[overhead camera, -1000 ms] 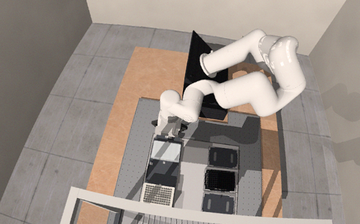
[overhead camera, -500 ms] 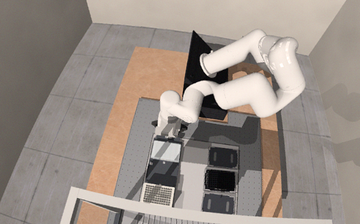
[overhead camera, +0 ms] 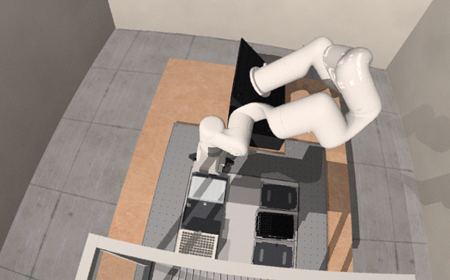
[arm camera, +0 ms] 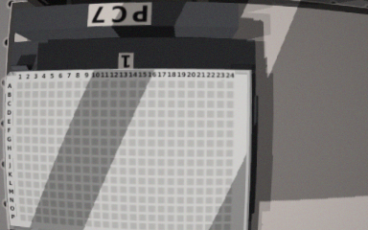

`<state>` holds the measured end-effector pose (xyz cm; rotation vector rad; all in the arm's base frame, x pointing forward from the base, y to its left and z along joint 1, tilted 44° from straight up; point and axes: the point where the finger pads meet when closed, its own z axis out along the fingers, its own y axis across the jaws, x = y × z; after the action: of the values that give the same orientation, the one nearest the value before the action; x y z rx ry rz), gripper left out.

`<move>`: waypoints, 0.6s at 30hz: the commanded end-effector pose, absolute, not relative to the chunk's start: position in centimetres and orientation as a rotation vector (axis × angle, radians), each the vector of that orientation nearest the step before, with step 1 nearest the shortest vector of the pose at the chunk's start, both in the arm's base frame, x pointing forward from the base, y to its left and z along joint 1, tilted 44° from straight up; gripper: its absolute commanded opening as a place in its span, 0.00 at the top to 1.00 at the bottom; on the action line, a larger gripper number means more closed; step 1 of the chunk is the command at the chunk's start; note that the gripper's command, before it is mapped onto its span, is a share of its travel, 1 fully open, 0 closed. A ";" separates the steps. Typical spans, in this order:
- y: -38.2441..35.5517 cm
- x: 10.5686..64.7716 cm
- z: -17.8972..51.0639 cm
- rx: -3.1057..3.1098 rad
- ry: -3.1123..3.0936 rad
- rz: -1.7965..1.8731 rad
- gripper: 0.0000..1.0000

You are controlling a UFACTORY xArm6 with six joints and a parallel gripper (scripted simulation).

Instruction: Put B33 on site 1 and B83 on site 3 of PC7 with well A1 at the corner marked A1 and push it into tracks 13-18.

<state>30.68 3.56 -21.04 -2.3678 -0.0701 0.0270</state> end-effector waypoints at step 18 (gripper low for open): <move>3.6 32.8 -21.0 -2.370 -0.070 0.021 0.18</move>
<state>32.35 3.63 -21.01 -2.3683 -0.0705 0.0251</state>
